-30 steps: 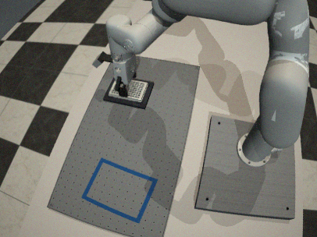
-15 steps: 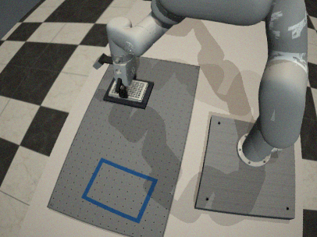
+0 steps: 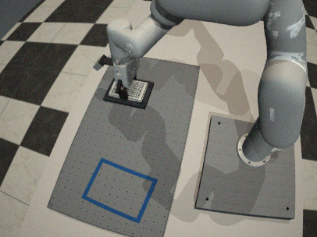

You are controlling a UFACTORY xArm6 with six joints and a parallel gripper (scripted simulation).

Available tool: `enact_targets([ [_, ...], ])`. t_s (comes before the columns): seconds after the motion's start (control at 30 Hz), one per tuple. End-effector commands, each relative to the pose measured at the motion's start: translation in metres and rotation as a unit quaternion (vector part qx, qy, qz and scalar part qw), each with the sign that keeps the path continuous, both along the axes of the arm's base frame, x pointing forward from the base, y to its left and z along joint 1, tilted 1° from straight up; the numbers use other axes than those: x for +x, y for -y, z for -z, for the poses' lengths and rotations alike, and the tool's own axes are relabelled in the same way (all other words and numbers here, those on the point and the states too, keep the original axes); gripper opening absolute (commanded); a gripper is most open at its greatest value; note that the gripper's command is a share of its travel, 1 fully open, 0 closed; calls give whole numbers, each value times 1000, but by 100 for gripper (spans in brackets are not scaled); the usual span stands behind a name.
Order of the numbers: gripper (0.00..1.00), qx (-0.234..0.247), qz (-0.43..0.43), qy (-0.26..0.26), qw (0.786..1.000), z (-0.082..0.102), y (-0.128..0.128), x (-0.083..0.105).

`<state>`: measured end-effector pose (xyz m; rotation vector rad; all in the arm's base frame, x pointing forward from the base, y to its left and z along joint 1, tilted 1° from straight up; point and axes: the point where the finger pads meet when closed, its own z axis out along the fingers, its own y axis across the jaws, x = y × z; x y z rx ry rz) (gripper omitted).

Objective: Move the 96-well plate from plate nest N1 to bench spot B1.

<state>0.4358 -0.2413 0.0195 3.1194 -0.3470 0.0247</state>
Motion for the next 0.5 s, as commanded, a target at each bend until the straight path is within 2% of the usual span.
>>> enact_targets([
  [0.0, 100, -1, 0, 2, 1000, -2, 1, 1],
  [0.33, 100, -1, 0, 2, 1000, -2, 1, 1],
  [0.37, 0, -1, 0, 2, 1000, -2, 1, 1],
  [0.47, 0, -1, 0, 2, 1000, -2, 1, 1],
])
